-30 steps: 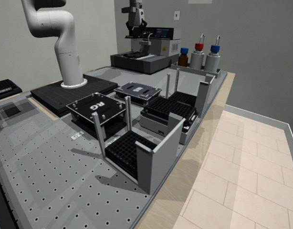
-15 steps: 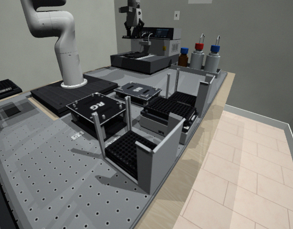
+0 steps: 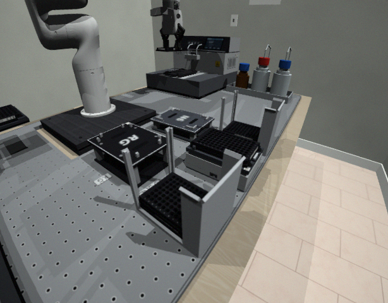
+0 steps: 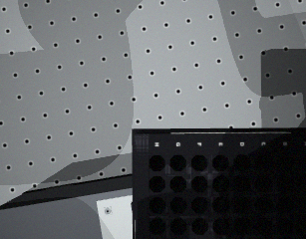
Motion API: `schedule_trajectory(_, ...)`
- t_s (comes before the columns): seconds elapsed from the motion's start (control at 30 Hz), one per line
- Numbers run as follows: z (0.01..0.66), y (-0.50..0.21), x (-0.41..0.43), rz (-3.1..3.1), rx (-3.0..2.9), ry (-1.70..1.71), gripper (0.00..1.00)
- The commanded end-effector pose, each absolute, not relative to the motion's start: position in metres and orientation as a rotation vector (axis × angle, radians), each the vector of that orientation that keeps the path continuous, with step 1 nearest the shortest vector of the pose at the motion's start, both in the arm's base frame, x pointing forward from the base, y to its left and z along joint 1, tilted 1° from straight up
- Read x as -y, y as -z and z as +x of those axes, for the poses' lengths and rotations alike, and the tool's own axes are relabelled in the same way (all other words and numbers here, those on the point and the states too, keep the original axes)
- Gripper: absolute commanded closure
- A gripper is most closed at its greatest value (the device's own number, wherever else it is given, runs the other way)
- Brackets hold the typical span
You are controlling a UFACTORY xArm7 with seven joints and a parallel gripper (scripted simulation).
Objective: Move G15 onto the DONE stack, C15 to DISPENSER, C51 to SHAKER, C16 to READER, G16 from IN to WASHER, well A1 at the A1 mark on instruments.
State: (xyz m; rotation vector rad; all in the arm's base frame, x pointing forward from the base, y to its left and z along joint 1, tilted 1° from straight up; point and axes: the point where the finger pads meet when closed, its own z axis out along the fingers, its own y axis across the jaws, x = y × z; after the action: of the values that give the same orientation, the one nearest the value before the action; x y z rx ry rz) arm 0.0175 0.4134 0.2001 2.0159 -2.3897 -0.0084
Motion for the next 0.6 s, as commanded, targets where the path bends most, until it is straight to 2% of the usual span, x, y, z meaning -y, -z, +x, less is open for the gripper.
schedule_trajectory(0.0, 0.018, -0.202, -0.399, 1.958, 2.451, 0.022, 1.0)
schedule_trajectory(0.57, 0.02, -0.201, -0.353, 1.851, 2.532, 0.022, 1.0)
